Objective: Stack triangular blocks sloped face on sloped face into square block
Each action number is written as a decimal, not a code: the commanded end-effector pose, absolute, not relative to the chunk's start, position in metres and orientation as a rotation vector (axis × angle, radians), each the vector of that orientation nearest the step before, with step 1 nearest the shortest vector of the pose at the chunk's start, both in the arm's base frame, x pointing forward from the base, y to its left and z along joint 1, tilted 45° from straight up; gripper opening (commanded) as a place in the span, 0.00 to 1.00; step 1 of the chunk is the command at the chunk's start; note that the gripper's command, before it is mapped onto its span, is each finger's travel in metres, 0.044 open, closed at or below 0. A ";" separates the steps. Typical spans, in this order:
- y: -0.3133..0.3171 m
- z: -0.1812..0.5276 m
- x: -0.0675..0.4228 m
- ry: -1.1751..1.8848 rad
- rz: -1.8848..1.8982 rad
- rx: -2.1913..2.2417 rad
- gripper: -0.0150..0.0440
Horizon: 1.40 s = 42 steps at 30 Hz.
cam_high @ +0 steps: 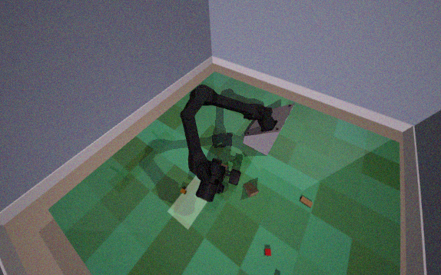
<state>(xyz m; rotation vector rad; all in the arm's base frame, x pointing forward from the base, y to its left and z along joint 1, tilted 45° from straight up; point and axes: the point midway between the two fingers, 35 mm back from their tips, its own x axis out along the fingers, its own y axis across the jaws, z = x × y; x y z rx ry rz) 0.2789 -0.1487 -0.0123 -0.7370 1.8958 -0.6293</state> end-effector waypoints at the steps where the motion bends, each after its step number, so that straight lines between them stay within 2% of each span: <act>1: -0.149 -0.010 0.280 1.889 -0.632 -0.740 1.00; 33: -0.149 -0.010 0.280 1.889 -0.632 -0.740 1.00; 42: -0.149 -0.012 0.279 1.894 -0.630 -0.736 0.60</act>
